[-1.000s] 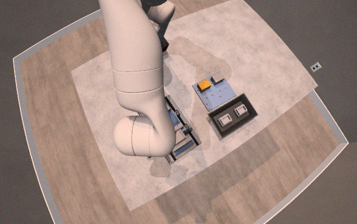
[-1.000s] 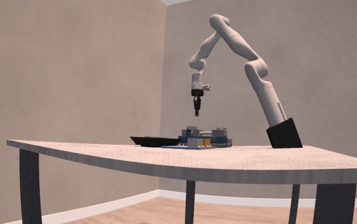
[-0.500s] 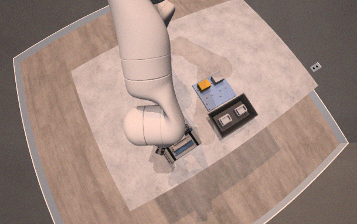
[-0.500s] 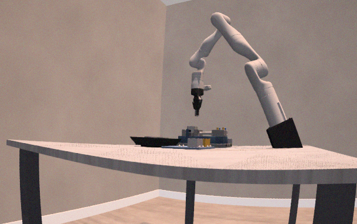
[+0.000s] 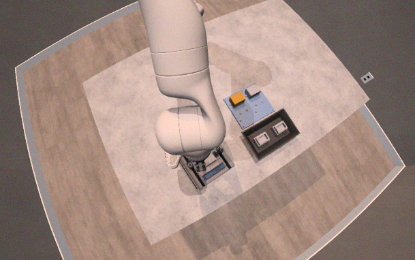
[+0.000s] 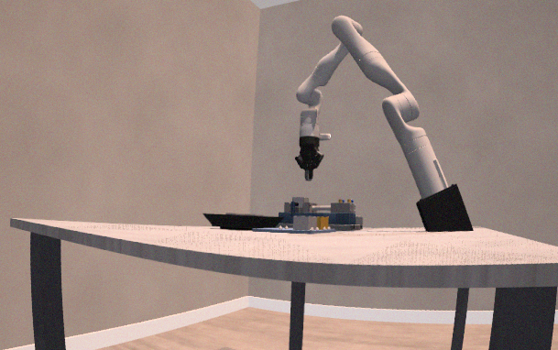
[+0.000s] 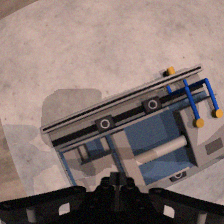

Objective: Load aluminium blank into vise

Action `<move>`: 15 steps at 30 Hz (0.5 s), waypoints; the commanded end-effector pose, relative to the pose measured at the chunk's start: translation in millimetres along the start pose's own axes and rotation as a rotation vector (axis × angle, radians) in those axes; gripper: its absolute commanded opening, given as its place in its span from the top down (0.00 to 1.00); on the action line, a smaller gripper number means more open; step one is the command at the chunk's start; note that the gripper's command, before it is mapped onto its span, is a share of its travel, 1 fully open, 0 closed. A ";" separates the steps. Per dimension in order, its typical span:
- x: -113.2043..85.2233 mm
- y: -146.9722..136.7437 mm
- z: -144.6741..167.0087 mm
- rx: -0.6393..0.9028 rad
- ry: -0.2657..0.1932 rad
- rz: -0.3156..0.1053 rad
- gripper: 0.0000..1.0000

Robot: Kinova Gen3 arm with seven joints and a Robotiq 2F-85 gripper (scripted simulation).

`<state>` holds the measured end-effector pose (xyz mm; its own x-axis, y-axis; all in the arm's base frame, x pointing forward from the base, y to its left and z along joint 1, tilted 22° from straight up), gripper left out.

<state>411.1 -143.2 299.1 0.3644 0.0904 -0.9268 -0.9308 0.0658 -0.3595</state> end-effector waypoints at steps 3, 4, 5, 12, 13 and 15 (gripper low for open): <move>-2.4 5.5 2.6 -0.165 0.009 -0.013 1.00; -2.3 6.4 3.9 -0.193 0.010 -0.013 1.00; -2.2 7.3 5.3 -0.220 0.010 -0.012 1.00; -1.5 11.4 12.5 -0.357 0.012 -0.011 1.00; -1.5 11.4 12.5 -0.357 0.012 -0.011 1.00; -1.4 11.8 13.0 -0.368 0.012 -0.010 1.00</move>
Point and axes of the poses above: the point where the finger pads meet when closed, its own x axis out along the fingers, its own y axis across the jaws, z = x × y, the point moved 5 cm from there along -x, back along the fingers, and after that the axes turned 13 degrees about -x, right-handed, at the moved point
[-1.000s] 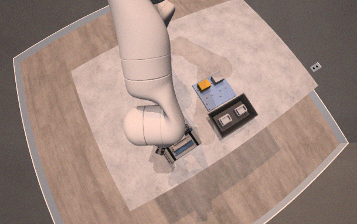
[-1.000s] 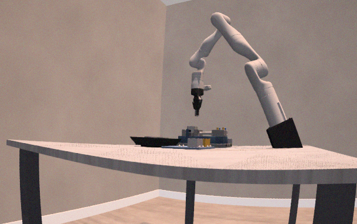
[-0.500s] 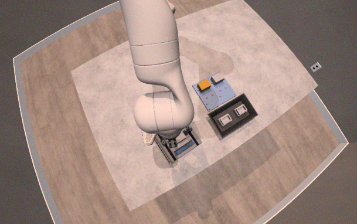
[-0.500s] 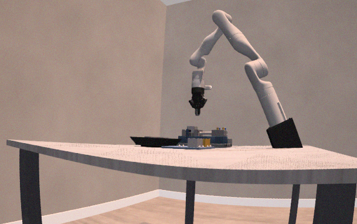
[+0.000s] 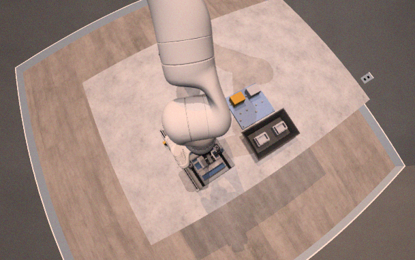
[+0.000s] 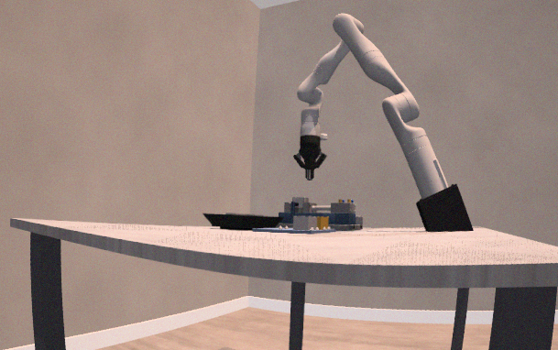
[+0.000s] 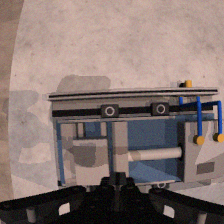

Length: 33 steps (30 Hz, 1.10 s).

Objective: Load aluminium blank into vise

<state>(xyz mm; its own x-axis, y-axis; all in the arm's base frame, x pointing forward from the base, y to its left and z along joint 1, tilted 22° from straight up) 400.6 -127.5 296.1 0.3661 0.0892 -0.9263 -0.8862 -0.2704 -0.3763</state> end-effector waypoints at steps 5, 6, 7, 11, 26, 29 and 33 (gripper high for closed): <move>-1.7 1.2 -0.1 -0.060 0.012 -0.006 1.00; -1.8 1.0 -0.1 -0.063 0.013 -0.007 1.00; -1.9 0.8 -0.2 -0.065 0.013 -0.007 1.00; -2.1 0.7 -0.2 -0.066 0.013 -0.007 1.00; -2.1 0.7 -0.2 -0.066 0.013 -0.007 1.00; -2.1 0.7 -0.2 -0.066 0.013 -0.007 1.00; -2.1 0.7 -0.2 -0.066 0.013 -0.007 1.00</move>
Point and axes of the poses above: the point where the finger pads meet when closed, its own x axis out along the fingers, its own y axis across the jaws, z = x × y, the point moved 5 cm from there along -x, back along the fingers, and after that the axes turned 13 degrees about -x, right-handed, at the moved point
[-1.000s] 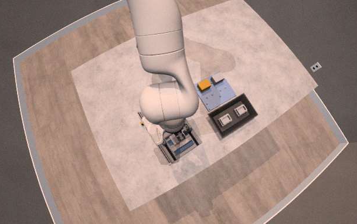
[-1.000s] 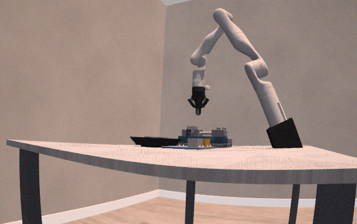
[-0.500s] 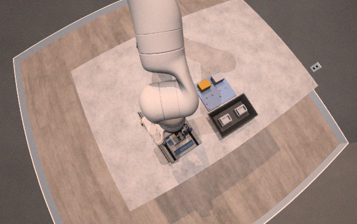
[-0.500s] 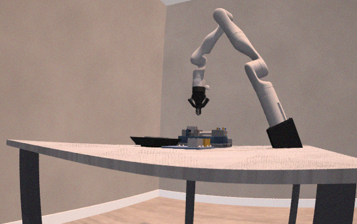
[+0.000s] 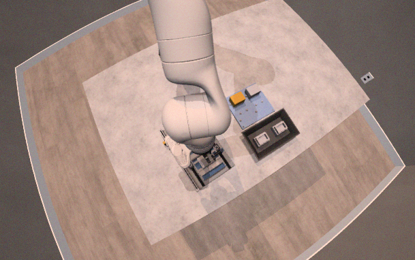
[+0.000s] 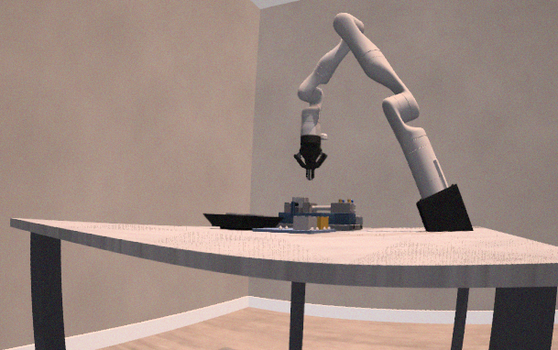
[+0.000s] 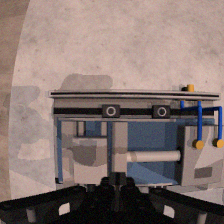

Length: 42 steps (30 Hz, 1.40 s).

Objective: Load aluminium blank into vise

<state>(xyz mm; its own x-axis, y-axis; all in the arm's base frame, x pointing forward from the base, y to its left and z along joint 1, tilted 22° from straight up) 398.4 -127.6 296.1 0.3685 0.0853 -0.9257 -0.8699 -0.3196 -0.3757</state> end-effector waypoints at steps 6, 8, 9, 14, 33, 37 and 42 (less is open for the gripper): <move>-1.2 -1.2 -0.8 -0.014 0.008 -0.005 1.00; -1.2 -1.2 -0.8 -0.014 0.008 -0.005 1.00; -1.2 -1.2 -0.8 -0.014 0.008 -0.005 1.00; -1.1 -1.3 -0.8 -0.014 0.009 -0.006 1.00; 11.4 0.6 -0.8 -0.003 0.003 -0.004 1.00; 15.9 0.9 -1.2 -0.002 0.004 -0.003 1.00; 24.7 1.2 -1.2 -0.003 0.005 -0.003 1.00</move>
Point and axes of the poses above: the point where the finger pads meet when closed, its own x axis out along the fingers, its own y axis across the jaws, z = x × y, the point moved 5 cm from there along -x, back along the fingers, and after that the axes turned 13 degrees about -x, right-handed, at the moved point
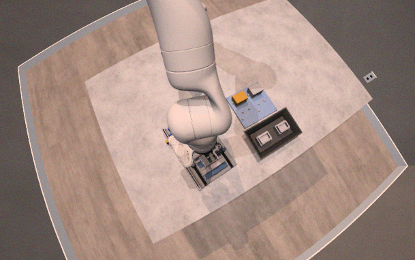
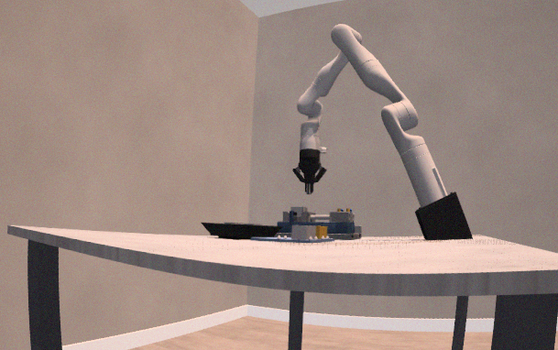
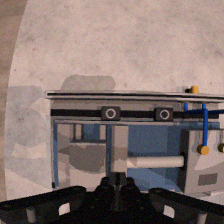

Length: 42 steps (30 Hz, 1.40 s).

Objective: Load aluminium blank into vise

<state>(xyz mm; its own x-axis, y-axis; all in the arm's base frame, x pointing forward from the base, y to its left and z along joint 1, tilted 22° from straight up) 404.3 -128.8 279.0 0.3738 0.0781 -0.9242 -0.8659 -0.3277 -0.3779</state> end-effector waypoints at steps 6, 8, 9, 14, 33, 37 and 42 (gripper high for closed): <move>18.1 -0.1 1.4 0.004 -0.004 0.000 1.00; 20.0 -0.1 1.5 0.004 -0.005 0.000 1.00; 20.0 -0.1 1.5 0.004 -0.005 0.000 1.00; 28.8 0.1 1.6 0.002 -0.005 0.000 1.00; 42.3 -0.8 1.3 -0.001 -0.003 -0.003 1.00; 42.3 -0.8 1.3 0.000 -0.003 -0.003 1.00; 42.3 -0.8 1.3 0.000 -0.003 -0.003 1.00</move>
<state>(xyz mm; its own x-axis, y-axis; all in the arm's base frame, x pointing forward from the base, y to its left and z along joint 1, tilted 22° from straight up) 419.6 -123.9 241.2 0.3731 0.0825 -0.9241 -0.8631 -0.3345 -0.3783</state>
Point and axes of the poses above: the point where the finger pads meet when closed, its own x axis out along the fingers, its own y axis across the jaws, z = x × y, the point moved 5 cm from there along -x, back along the fingers, and after that the axes turned 13 degrees about -x, right-handed, at the moved point
